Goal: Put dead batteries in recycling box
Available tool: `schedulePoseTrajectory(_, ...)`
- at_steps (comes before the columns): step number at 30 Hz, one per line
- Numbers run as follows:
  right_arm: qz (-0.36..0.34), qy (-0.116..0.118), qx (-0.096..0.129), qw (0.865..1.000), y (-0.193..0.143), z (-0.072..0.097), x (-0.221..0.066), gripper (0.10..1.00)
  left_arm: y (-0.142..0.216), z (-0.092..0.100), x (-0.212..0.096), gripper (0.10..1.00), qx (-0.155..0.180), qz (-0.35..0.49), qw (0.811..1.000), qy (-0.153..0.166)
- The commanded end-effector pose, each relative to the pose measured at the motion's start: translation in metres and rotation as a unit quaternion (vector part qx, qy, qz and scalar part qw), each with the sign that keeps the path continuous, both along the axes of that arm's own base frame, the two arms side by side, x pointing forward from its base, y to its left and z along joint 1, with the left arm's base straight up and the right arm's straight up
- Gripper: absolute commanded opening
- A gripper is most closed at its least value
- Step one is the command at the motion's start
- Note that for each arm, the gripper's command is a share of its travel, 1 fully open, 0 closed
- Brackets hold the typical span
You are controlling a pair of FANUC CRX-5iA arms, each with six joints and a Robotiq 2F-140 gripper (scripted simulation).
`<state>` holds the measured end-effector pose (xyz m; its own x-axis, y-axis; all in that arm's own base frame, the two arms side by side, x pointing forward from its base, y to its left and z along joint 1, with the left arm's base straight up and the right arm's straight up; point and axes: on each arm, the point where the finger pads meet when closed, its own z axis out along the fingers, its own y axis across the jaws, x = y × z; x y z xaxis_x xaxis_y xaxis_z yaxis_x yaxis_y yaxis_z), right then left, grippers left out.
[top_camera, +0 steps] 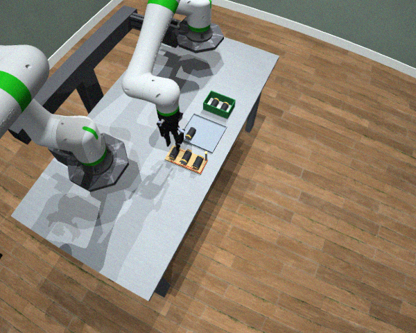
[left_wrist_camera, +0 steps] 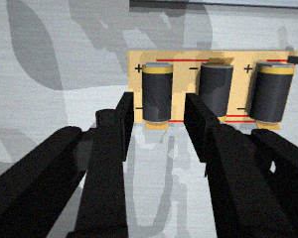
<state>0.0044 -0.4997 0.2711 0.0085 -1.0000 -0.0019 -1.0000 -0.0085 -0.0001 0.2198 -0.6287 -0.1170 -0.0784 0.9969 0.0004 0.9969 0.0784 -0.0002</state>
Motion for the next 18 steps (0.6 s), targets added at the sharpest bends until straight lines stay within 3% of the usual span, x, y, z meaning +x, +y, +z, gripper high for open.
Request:
schedulePoseTrajectory(1,0.0,0.0,-0.001,1.0,0.0,0.001,0.0,1.0,-0.001,0.002,0.0,0.364,-0.001,0.0,1.0,-0.001)
schedulePoseTrajectory(6,0.0,0.0,-0.001,1.0,0.0,0.001,0.0,1.0,-0.001,0.002,0.0,0.364,-0.001,0.0,1.0,-0.001)
schedulePoseTrajectory(12,0.0,0.0,-0.001,1.0,0.0,0.001,0.0,1.0,-0.001,0.041,0.0,0.364,-0.001,0.0,1.0,-0.001)
schedulePoseTrajectory(18,0.0,0.0,-0.001,1.0,0.0,0.001,0.0,1.0,-0.001,0.044,0.0,0.364,-0.001,0.0,1.0,-0.001)
